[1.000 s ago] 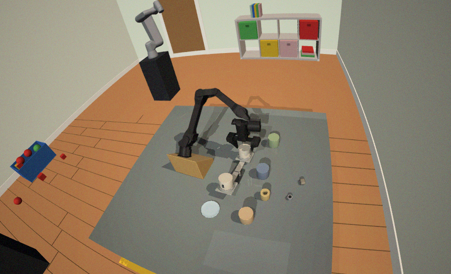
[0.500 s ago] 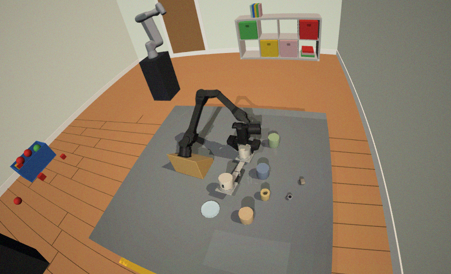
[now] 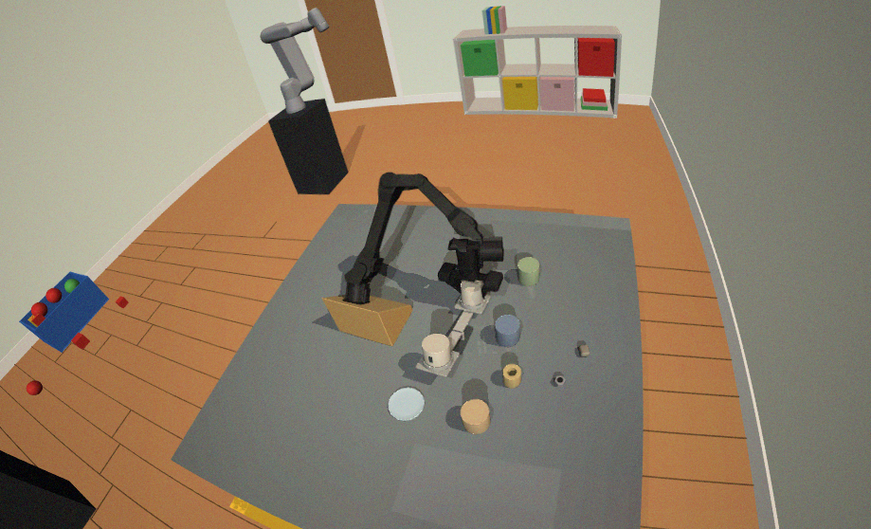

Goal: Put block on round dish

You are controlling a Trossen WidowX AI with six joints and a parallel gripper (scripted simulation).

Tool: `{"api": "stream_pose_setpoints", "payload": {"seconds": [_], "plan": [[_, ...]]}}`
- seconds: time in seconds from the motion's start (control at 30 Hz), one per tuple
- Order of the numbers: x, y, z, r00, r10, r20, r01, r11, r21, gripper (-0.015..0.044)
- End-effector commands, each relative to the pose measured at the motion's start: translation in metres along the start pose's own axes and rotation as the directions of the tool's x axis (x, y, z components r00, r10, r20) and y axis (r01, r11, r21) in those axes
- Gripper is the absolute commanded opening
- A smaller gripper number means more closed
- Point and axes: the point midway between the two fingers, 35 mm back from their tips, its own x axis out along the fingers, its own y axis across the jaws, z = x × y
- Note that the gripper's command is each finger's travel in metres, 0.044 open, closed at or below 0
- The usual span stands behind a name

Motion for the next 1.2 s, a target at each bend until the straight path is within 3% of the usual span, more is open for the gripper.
{"api": "stream_pose_setpoints", "payload": {"seconds": [0.0, 0.33, 1.17], "plan": [[0.001, 0.0, 0.0, 1.0, 0.001, -0.004, -0.001, 1.0, 0.002, 0.0249], [-0.009, -0.002, -0.001, 1.0, 0.001, -0.007, -0.001, 1.0, 0.002, 0.0], [-0.04, -0.007, -0.002, 1.0, 0.001, -0.015, -0.001, 1.0, 0.002, 0.0]]}}
